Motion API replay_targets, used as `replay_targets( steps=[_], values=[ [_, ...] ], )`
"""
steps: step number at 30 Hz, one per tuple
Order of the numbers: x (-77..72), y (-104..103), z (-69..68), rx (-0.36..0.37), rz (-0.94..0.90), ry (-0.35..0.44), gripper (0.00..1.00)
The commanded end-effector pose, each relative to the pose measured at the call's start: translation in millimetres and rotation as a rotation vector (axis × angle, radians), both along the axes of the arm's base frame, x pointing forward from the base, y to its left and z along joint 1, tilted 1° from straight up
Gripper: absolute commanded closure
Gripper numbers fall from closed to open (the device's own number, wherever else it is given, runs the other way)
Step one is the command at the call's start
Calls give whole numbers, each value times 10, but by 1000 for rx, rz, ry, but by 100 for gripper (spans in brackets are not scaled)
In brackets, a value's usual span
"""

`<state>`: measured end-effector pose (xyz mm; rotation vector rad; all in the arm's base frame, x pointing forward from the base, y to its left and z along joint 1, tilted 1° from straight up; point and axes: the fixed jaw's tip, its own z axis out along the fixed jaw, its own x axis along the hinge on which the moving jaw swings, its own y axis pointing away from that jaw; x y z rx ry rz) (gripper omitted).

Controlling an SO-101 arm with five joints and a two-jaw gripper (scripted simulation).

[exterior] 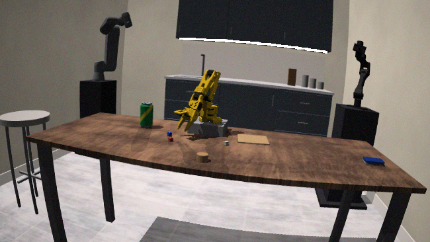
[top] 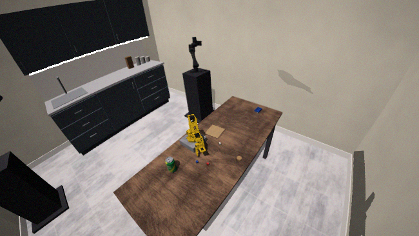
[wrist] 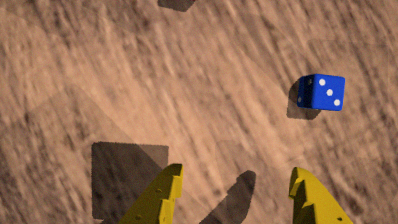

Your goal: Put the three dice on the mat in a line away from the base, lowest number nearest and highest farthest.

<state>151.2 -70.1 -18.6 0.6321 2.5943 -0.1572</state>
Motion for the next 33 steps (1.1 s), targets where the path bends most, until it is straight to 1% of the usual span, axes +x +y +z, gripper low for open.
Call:
replay_targets(
  steps=[1,9,13,16,21,23,28,33],
  values=[
    [15,49,6,3,18,-9,75],
    [22,51,7,3,21,-9,75],
    [68,30,16,4,22,-6,75],
    [141,-4,28,6,23,-3,75],
    [312,-84,36,9,25,6,75],
    [312,-84,36,9,25,6,75],
    [481,-163,18,13,28,15,75],
    [579,-208,-5,15,29,21,75]
  ],
)
